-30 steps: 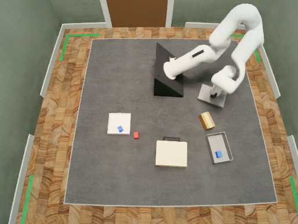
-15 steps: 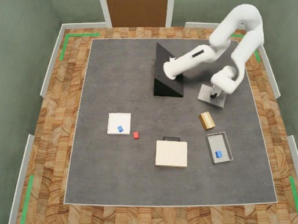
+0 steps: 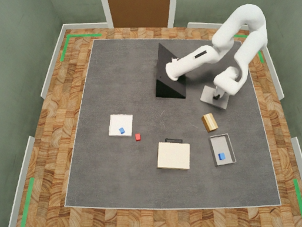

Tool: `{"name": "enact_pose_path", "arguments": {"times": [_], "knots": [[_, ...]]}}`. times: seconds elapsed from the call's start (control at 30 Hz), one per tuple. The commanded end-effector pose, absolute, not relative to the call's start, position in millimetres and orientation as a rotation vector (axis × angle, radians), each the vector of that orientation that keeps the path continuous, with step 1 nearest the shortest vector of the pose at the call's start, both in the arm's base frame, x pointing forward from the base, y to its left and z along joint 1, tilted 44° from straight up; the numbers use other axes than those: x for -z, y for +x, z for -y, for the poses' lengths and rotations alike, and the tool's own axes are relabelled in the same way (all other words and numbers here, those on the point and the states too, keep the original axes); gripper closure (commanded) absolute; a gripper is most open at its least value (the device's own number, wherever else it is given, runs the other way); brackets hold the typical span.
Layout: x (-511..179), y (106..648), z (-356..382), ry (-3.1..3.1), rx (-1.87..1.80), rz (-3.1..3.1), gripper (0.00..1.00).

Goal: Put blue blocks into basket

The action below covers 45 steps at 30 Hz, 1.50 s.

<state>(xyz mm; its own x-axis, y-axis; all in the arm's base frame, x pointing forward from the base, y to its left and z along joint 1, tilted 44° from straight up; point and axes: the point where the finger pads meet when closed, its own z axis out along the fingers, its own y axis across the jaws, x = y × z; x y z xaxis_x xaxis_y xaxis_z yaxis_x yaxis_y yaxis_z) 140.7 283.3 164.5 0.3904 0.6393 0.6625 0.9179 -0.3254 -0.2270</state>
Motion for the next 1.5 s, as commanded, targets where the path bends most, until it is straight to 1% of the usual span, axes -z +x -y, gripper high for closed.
{"name": "enact_pose_path", "arguments": {"times": [0.0, 1.47], "knots": [[-164.9, 141.1, -283.4, -2.072, 0.627, 1.328, 0.72], [-169.9, 140.5, -278.6, -2.072, 0.627, 1.328, 0.72]]}}
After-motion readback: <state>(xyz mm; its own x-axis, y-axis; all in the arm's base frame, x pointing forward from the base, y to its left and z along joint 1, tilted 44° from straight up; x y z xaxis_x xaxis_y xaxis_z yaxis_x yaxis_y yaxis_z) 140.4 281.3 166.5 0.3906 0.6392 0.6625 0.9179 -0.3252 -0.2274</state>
